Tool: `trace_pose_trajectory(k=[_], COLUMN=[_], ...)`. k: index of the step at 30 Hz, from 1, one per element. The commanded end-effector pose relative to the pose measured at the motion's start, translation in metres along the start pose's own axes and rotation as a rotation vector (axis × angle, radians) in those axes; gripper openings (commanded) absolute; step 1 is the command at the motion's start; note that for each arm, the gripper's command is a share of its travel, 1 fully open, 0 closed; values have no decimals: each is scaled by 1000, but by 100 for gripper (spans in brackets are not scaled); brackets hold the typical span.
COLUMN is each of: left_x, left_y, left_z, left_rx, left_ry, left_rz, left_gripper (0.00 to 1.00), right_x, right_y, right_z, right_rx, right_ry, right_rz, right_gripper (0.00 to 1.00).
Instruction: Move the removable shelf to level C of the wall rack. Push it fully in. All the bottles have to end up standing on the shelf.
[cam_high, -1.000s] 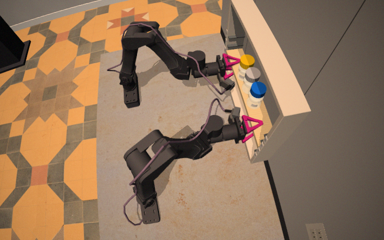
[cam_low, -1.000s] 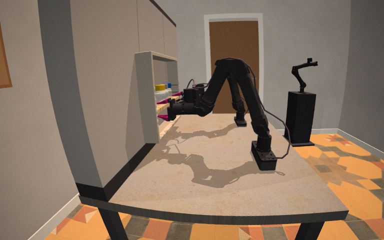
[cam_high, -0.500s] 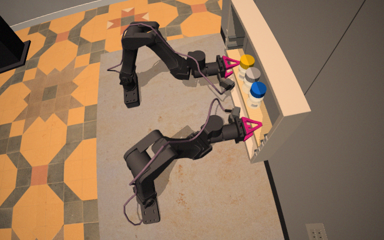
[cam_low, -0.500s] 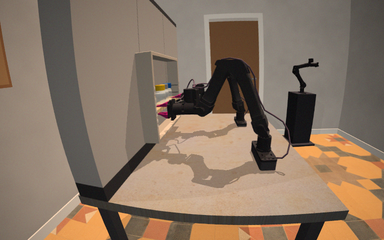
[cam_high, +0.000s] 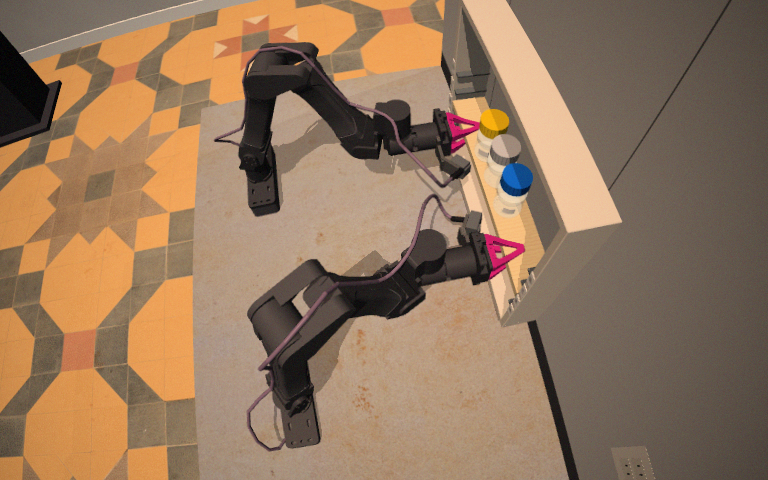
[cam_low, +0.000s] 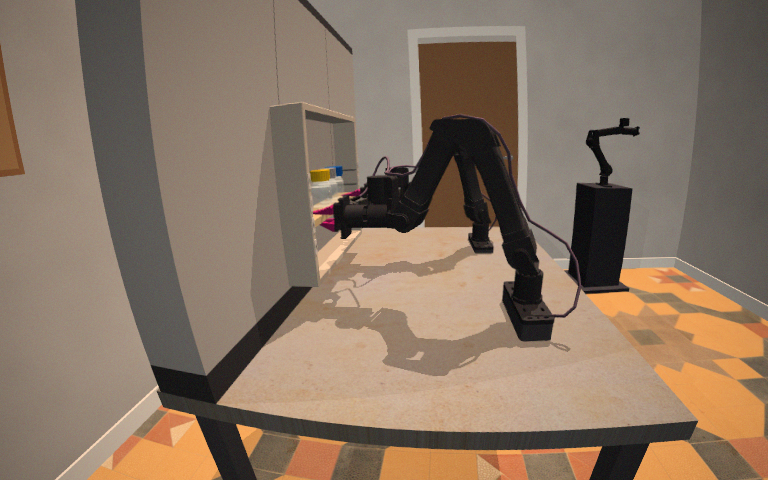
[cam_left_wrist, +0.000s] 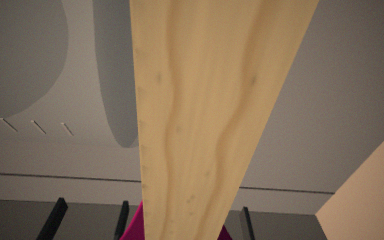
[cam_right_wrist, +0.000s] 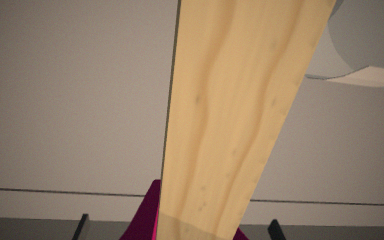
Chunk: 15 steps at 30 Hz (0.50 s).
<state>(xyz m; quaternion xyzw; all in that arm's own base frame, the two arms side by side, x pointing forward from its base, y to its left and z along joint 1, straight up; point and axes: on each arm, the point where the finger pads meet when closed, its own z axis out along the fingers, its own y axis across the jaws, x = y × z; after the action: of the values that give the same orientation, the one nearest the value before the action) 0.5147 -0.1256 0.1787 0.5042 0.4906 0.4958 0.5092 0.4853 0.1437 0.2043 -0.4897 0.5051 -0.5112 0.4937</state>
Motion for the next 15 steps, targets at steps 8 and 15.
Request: trace_pose_trajectory(k=[8, 15], left_x=[3, 3], left_y=[1, 3], left_z=[5, 5], left_rx=[10, 10], left_ry=[4, 4], left_rz=[0, 0], left_gripper=[0, 0], right_x=[2, 2], right_y=[-1, -3], right_z=[7, 7], right_rx=[-10, -10], right_ry=[3, 3], right_rz=[2, 2], right_gripper=[0, 0])
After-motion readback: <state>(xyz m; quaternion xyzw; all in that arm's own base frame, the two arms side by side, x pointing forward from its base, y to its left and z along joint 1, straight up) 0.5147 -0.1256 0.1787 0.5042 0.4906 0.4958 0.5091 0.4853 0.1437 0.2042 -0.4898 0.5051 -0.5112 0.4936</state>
